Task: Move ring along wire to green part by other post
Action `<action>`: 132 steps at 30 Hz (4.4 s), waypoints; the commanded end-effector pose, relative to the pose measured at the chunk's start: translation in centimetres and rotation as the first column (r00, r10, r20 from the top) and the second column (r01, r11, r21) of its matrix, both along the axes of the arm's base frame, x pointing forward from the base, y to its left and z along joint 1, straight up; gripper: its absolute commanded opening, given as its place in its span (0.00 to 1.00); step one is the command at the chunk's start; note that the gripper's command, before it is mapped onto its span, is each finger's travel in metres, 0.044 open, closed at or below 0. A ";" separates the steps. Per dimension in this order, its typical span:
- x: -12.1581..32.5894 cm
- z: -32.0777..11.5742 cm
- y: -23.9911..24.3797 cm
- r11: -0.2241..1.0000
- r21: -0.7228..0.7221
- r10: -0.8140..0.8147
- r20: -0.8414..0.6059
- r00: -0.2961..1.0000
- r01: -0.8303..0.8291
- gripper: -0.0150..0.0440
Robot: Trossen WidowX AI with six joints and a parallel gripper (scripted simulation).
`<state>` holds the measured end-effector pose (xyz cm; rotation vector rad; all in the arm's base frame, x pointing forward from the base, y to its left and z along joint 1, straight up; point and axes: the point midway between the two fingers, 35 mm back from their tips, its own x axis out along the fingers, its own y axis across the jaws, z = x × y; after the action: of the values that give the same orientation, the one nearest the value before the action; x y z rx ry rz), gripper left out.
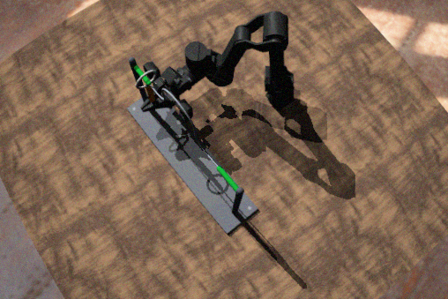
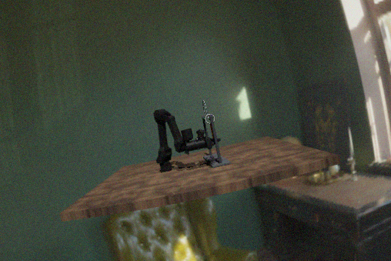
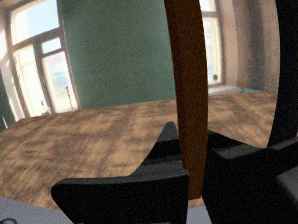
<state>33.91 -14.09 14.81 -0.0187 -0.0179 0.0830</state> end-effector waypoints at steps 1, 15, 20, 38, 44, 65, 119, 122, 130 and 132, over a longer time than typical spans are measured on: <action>0.0 0.0 0.1 1.000 0.005 -0.005 -0.001 1.000 0.005 0.00; -0.1 0.0 1.5 1.000 0.007 -0.003 -0.001 1.000 0.003 0.00; -0.1 0.0 2.0 1.000 0.010 -0.002 -0.002 1.000 0.002 0.00; -0.3 0.0 4.7 0.997 0.080 0.002 -0.008 1.000 -0.002 0.00; -0.4 0.1 6.0 0.991 0.137 0.004 -0.012 1.000 -0.003 0.00; -0.9 2.2 12.7 0.863 0.505 0.026 -0.038 0.999 -0.003 0.00; -8.2 17.3 19.3 0.055 0.996 0.574 -0.085 0.814 0.066 0.00; -8.2 18.0 19.2 0.025 0.997 0.577 -0.071 0.814 0.069 0.00; -8.2 18.8 19.1 0.020 0.997 0.578 -0.071 0.813 0.072 0.00; -8.2 18.9 19.1 0.029 0.997 0.577 -0.076 0.813 0.072 0.00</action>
<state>25.71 4.99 33.47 1.5321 0.4600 0.4719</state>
